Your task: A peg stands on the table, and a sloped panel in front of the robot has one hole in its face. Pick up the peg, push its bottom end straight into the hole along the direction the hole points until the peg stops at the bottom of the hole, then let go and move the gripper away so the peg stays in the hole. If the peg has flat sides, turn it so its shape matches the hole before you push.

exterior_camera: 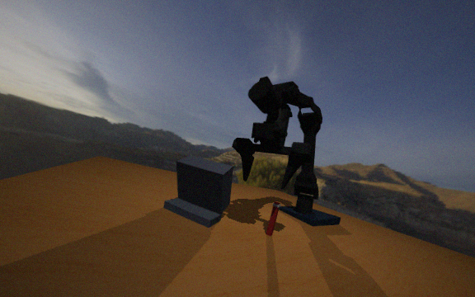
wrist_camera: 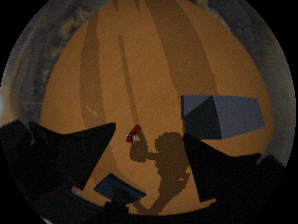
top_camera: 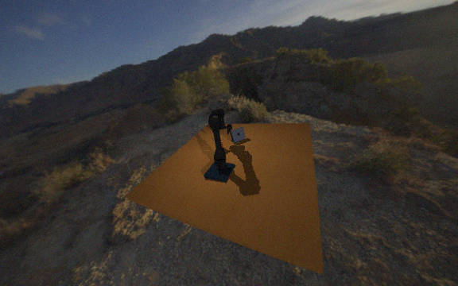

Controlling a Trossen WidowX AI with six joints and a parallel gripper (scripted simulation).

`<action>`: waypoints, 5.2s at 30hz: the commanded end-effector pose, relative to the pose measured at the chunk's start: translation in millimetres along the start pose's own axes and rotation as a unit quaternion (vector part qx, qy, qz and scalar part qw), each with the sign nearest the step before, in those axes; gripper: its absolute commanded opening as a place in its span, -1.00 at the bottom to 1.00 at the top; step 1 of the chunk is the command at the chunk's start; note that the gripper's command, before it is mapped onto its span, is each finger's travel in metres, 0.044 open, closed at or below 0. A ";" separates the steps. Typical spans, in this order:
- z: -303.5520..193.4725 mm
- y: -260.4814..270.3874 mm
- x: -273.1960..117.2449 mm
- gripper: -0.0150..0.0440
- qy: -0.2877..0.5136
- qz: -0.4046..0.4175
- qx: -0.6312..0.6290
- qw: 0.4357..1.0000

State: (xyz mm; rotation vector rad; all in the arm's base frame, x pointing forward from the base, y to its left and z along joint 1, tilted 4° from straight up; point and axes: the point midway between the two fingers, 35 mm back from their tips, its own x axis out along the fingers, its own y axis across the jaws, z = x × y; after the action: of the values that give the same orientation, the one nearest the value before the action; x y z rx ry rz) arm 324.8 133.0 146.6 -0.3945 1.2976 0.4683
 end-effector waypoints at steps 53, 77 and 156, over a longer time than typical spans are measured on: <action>-42.9 31.1 70.2 1.00 0.098 -0.029 -0.003 0.995; -40.7 31.4 69.8 -0.33 0.094 -0.028 -0.001 0.995; -31.5 2.5 2.4 -0.49 0.072 0.051 0.120 0.989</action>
State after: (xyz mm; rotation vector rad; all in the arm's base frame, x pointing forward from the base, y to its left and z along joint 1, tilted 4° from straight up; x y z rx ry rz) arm 298.9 122.0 140.3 -0.1948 1.4921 0.3715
